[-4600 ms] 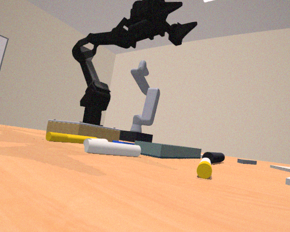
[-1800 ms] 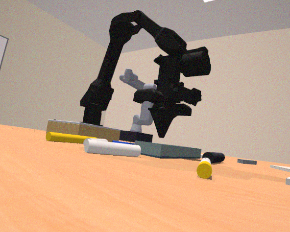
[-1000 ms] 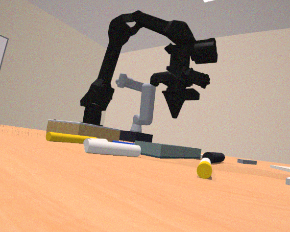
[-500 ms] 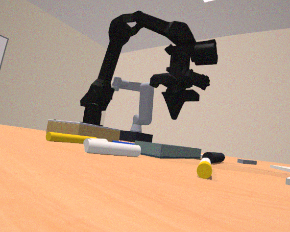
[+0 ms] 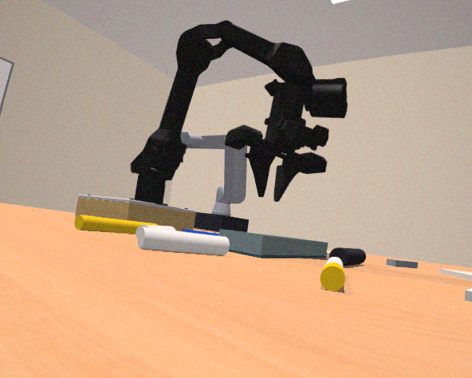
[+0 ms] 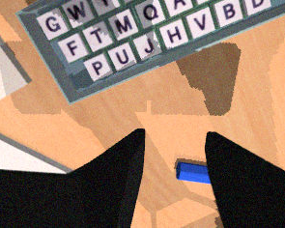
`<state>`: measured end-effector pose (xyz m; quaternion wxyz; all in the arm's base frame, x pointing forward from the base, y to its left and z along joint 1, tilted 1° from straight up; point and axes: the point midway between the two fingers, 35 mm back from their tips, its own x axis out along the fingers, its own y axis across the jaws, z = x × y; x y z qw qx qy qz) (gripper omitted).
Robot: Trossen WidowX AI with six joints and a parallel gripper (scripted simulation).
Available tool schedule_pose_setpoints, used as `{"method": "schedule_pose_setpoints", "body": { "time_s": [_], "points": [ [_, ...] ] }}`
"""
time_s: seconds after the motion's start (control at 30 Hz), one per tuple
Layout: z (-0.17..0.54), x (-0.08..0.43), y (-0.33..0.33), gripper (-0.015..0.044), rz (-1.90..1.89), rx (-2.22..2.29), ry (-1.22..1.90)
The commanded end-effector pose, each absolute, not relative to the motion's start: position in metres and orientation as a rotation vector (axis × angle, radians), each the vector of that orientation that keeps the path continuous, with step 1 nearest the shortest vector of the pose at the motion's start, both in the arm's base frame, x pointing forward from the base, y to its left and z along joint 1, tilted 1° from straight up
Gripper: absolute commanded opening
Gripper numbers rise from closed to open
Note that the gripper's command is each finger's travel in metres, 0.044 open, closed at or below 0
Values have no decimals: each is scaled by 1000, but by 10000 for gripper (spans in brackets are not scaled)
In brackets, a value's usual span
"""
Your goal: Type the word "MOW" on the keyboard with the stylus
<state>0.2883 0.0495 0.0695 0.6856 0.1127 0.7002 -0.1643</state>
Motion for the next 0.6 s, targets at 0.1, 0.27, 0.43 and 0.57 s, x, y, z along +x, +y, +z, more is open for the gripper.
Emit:
{"method": "schedule_pose_setpoints", "body": {
  "time_s": [0.1, 0.27, 0.43, 0.57],
  "points": [
    [54, 246, 43, 150, -958, 582, 1456],
    [47, 219, 36, 150, -1365, 796, 1229],
    [43, 192, 26, 150, -1712, 986, 889],
    [41, 176, 20, 150, -1893, 1100, 609]
  ]
}}
